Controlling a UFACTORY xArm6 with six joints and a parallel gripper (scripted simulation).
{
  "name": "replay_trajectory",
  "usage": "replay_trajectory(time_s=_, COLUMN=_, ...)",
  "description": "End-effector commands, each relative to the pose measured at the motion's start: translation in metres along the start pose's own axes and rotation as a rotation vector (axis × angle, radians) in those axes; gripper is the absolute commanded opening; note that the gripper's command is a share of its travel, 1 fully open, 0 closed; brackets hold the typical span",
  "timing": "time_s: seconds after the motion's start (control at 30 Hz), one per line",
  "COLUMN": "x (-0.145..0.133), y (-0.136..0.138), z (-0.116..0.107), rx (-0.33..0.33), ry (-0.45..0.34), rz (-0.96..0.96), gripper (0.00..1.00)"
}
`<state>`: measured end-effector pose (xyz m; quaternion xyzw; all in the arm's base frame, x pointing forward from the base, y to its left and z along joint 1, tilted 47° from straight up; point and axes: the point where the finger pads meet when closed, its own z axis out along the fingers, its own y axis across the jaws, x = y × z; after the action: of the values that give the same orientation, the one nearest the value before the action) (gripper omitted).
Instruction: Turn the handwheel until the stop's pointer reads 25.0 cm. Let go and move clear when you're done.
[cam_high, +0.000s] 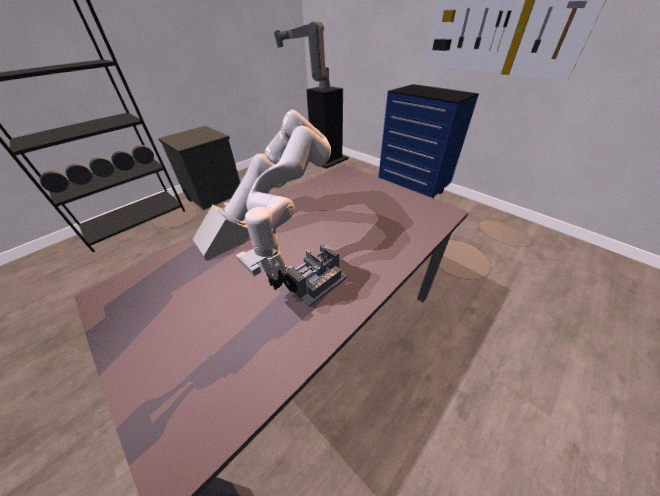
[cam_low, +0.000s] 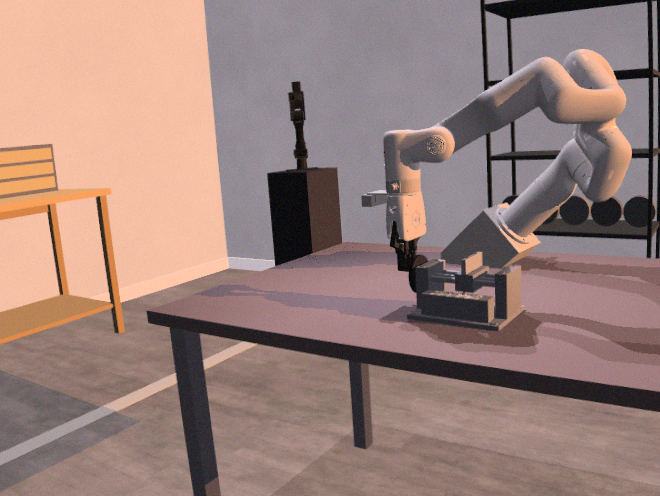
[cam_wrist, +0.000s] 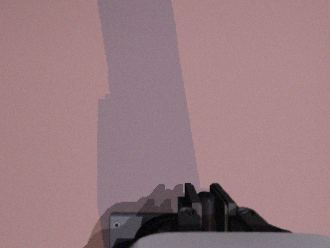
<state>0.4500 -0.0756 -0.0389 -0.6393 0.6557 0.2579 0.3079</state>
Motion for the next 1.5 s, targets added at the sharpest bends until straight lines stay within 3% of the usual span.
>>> replay_trajectory(time_s=0.0, x=0.0, y=0.0, z=-0.001, rx=0.002, ry=0.002, rz=-0.001, gripper=0.06)
replay_trajectory(time_s=1.47, x=0.0, y=0.008, z=0.018, rx=0.002, ry=0.002, rz=-0.001, gripper=0.06)
